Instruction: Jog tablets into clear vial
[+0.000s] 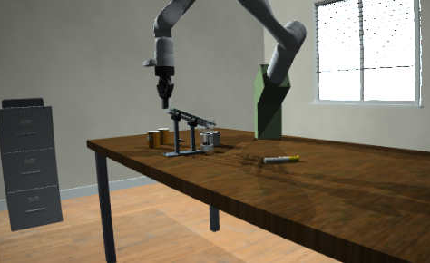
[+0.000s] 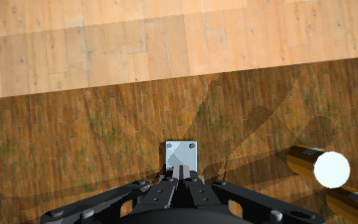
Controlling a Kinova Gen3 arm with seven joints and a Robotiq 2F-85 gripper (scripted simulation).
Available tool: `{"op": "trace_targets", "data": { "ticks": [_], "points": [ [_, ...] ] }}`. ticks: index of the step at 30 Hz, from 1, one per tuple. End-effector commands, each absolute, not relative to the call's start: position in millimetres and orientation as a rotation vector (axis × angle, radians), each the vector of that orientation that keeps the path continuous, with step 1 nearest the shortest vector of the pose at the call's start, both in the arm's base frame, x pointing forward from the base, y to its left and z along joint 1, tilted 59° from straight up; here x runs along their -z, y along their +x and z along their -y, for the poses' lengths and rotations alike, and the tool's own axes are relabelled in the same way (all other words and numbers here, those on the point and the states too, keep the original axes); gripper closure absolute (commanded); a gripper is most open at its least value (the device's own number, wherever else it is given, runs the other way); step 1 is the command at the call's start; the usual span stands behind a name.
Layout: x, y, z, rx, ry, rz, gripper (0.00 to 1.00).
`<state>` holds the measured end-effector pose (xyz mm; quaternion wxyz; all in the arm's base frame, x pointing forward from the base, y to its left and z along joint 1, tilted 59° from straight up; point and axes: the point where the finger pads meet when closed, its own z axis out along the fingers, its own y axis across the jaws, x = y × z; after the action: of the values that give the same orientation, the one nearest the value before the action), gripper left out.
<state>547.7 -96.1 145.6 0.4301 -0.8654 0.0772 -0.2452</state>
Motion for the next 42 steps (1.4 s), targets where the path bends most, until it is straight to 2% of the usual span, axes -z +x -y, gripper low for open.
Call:
{"op": "trace_targets", "data": {
  "ticks": [1,25,42],
  "points": [
    [-140.0,538.5,90.8,0.59,-2.161,-0.185,1.0],
    [-159.4,562.5,112.6,0.59,-2.161,-0.185,1.0],
    [-138.4,536.5,89.0,0.59,-2.161,-0.185,1.0]
  ]
}}
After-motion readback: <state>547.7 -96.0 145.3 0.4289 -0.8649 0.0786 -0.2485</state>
